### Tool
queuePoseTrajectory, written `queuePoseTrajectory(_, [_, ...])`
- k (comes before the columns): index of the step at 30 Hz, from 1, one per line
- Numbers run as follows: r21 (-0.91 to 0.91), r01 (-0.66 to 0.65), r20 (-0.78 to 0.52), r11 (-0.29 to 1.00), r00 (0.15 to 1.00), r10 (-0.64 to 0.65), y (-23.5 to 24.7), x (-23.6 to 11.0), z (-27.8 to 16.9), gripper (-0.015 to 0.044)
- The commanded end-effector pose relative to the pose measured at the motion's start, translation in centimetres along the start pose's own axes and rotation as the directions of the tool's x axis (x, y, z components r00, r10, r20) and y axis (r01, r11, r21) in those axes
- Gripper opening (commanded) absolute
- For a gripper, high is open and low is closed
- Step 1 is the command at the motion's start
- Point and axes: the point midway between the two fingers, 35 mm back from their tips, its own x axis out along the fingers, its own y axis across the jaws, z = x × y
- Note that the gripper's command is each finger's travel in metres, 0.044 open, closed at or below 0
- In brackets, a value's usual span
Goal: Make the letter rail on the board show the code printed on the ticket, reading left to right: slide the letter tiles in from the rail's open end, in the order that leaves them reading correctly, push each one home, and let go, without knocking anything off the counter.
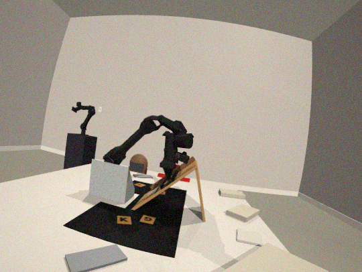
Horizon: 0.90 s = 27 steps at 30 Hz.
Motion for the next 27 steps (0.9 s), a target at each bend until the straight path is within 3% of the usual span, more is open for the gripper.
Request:
queuePoseTrajectory(1, [0.000,0.000,0.006,1.000,1.000,0.000,0.10,-0.08,0.07,0.0000])
queuePoseTrajectory(27, [0.000,-0.001,0.006,1.000,1.000,0.001,1.07,0.05,-0.24,0.0000])
